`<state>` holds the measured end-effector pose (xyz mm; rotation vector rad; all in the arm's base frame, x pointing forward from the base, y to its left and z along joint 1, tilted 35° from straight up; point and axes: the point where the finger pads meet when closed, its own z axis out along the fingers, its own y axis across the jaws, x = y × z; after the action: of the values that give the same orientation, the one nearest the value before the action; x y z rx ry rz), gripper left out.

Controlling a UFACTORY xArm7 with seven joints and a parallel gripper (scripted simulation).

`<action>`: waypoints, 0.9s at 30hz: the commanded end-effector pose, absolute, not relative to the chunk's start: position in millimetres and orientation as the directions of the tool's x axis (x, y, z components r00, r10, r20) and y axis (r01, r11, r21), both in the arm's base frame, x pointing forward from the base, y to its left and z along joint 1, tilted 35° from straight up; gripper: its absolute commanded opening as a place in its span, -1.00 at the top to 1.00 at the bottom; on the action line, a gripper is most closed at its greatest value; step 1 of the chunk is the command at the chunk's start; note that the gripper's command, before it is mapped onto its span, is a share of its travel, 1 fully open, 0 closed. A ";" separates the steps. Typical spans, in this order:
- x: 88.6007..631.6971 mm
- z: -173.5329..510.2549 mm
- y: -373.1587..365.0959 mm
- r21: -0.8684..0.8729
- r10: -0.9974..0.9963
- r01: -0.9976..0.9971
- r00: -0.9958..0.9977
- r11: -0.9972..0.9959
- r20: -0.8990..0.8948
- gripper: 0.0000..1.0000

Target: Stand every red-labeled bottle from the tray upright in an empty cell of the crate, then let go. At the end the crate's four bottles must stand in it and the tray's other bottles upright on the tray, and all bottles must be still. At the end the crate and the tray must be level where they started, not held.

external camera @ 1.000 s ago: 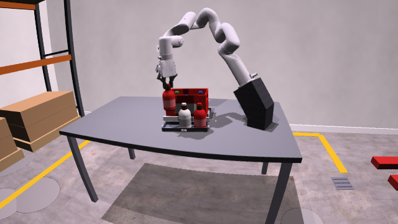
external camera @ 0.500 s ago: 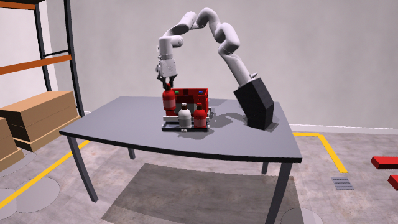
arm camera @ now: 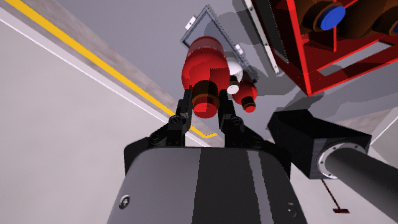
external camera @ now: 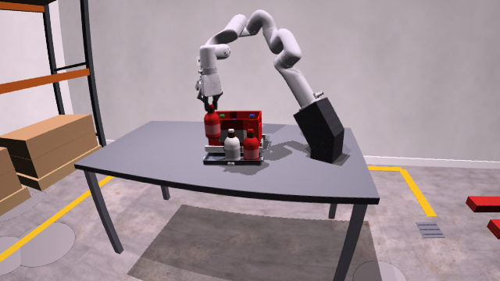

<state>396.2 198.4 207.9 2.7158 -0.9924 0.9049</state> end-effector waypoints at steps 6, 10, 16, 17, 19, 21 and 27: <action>393.7 213.9 201.7 -0.099 -0.552 -0.616 0.608 -0.781 0.571 1.00; 391.6 217.2 202.9 -0.099 -0.552 -0.616 0.608 -0.781 0.571 1.00; 389.3 221.0 204.2 -0.099 -0.552 -0.616 0.608 -0.781 0.571 1.00; 388.7 222.0 204.6 -0.099 -0.552 -0.616 0.608 -0.781 0.571 1.00; 387.5 224.0 205.3 -0.099 -0.552 -0.616 0.608 -0.781 0.571 1.00; 386.2 226.0 206.0 -0.099 -0.552 -0.616 0.608 -0.781 0.571 1.00; 382.7 231.7 208.0 -0.099 -0.552 -0.616 0.608 -0.781 0.571 1.00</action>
<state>384.2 205.5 227.6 2.7158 -0.9924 0.9049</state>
